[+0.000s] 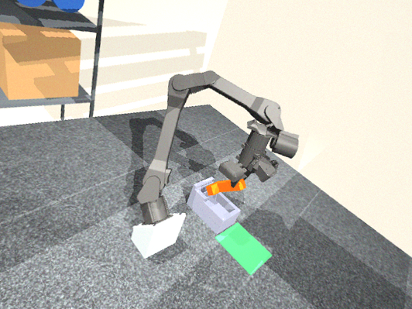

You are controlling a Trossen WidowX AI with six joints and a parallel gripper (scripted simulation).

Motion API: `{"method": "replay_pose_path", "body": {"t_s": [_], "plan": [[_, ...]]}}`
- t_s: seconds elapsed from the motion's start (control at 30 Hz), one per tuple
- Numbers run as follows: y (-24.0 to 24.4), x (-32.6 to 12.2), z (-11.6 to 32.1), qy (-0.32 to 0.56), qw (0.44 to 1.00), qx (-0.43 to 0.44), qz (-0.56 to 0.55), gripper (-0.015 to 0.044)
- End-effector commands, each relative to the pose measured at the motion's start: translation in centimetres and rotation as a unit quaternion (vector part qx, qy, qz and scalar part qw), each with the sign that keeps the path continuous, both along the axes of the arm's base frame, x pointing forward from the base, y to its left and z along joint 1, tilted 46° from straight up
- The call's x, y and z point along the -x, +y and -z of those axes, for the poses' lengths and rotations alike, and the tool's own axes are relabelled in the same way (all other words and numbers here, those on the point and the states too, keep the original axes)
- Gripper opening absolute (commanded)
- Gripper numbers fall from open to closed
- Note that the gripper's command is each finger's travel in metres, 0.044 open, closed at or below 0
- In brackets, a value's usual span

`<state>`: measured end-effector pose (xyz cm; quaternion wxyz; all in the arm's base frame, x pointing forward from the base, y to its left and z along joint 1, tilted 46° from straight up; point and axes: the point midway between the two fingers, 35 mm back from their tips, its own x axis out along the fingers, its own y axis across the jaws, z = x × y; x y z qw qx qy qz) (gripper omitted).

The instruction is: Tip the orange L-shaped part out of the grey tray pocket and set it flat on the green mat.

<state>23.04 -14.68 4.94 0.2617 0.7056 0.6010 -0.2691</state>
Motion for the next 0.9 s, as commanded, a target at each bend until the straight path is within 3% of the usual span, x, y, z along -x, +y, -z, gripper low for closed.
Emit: {"method": "replay_pose_path", "body": {"t_s": [0.0,0.87], "plan": [[-1.3,0.2,1.3,-0.001,1.000,0.004,-0.001,0.0000],[-9.7,2.2,10.0,-0.001,1.000,0.008,-0.001,0.0000]]}}
